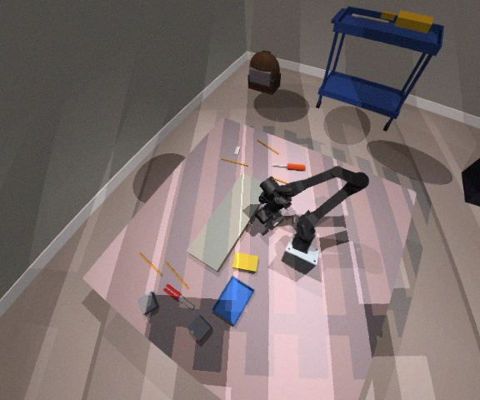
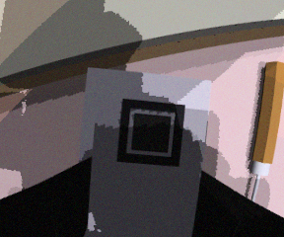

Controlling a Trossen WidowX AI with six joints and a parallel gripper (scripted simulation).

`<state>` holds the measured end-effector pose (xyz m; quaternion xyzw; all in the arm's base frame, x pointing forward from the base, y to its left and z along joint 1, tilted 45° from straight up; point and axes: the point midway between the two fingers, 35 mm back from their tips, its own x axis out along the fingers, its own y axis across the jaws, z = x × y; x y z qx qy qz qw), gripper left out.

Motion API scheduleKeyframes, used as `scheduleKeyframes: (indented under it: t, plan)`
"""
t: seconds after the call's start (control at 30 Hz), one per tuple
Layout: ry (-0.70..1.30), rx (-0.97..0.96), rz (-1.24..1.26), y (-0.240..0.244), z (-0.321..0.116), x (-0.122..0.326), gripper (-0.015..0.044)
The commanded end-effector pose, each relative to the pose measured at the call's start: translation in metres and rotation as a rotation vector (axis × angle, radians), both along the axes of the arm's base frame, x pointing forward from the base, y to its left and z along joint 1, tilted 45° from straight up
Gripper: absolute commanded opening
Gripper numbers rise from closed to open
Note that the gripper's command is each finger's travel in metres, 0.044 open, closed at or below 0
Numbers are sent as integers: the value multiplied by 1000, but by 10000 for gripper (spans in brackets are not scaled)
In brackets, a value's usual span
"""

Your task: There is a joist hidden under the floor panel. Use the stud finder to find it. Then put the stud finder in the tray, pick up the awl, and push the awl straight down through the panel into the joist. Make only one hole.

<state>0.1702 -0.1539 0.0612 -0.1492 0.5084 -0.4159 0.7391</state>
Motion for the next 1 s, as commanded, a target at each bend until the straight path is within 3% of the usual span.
scheduleKeyframes:
  t: [0.0,0.67,0.97]
  plan:
    - [-6,2,-4,11,12,5,0]
    - [-7,-29,6,53,62,4,0]
    - [41,-12,41,47,78,32,0]
